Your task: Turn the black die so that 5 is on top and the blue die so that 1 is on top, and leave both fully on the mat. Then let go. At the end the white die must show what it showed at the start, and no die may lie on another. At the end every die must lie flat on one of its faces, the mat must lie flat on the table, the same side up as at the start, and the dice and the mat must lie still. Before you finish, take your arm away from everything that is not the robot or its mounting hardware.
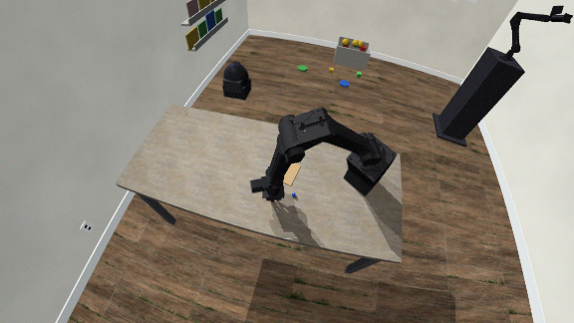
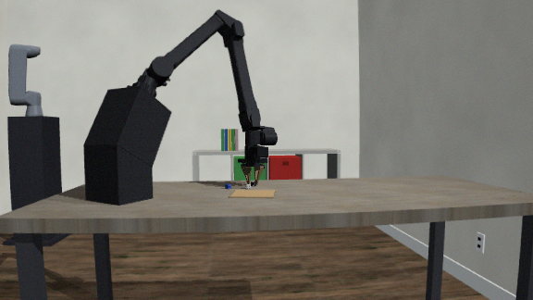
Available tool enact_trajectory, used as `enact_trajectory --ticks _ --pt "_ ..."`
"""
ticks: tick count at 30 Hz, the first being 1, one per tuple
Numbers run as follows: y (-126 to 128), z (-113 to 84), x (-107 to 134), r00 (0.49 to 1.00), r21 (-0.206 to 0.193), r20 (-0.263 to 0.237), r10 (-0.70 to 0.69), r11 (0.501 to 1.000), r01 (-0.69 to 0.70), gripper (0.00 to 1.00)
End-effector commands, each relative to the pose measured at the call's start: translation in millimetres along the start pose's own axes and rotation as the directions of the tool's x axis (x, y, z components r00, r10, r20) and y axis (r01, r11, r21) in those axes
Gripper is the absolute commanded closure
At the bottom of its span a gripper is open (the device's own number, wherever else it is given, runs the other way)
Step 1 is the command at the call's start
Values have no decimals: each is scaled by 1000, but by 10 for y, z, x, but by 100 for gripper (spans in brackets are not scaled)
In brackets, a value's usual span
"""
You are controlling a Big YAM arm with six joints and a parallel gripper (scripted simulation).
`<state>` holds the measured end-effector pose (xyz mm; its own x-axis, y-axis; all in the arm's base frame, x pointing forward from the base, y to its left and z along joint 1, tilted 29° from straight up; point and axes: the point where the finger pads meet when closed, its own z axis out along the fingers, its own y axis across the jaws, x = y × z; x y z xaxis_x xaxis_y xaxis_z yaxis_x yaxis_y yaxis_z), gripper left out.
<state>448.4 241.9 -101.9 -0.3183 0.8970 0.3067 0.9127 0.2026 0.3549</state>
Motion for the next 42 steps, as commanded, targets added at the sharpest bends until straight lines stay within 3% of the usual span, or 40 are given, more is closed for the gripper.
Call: enact_trajectory --ticks 1,3,6,9,42 --pt "241 -104 123 1000 -56 -10 -19 998 18 69" --pt "108 42 75 1000 -24 -5 -9 1000 9 69" --pt "90 68 70 1000 -18 -4 -8 1000 8 69" --pt "160 -12 105 1000 -38 -8 -14 999 14 69" --pt "146 -10 88 1000 -33 -6 -11 999 11 69"
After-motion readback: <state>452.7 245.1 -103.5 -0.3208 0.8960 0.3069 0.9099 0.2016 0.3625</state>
